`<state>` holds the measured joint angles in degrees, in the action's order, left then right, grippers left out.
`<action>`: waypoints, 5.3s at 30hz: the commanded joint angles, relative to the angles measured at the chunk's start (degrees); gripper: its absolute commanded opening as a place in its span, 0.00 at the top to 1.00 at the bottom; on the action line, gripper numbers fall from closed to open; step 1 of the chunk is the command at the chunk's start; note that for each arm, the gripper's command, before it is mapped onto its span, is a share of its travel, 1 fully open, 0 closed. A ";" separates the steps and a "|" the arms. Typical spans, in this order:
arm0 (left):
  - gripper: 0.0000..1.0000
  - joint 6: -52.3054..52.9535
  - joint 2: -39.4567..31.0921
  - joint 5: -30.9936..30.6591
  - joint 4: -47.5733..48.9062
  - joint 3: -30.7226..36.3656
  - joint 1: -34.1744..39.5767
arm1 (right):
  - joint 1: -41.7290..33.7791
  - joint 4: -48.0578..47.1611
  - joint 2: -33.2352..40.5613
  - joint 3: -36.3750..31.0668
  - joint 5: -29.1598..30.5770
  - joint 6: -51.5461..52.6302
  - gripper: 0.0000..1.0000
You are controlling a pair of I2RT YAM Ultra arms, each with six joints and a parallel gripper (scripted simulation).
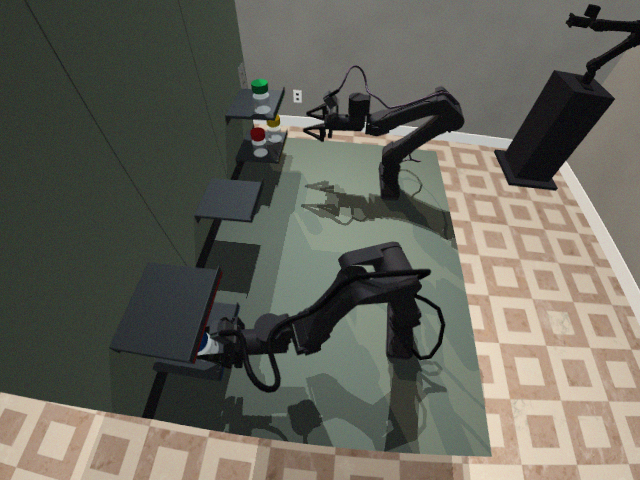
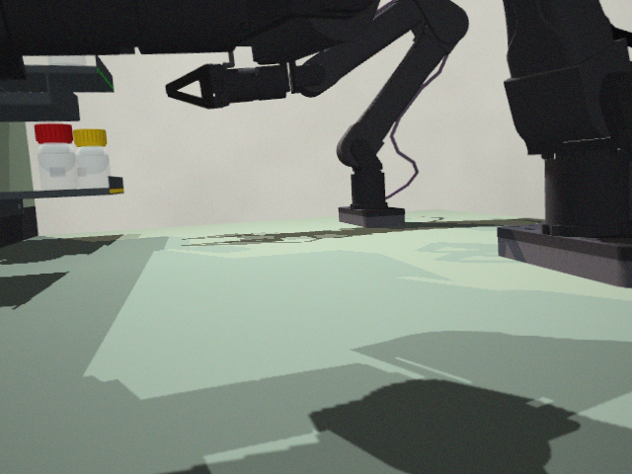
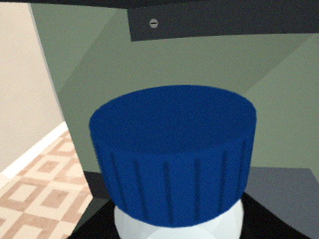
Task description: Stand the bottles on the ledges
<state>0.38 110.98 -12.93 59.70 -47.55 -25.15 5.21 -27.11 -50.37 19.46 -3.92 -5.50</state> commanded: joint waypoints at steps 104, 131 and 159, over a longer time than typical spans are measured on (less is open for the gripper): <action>0.48 -0.18 5.44 -0.10 12.88 -1.42 0.16 | -3.06 -51.37 -69.81 24.18 3.09 5.73 0.19; 0.48 -0.39 7.93 -0.35 16.22 0.77 -0.15 | -2.53 -51.61 -69.73 24.64 2.39 5.75 0.40; 0.28 -0.98 3.92 -1.80 20.36 7.92 -1.77 | -2.20 -52.97 -68.88 22.54 1.86 5.76 0.51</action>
<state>-0.14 117.34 -13.76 77.60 -41.12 -26.02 2.85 -78.43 -120.40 43.27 -1.30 -0.03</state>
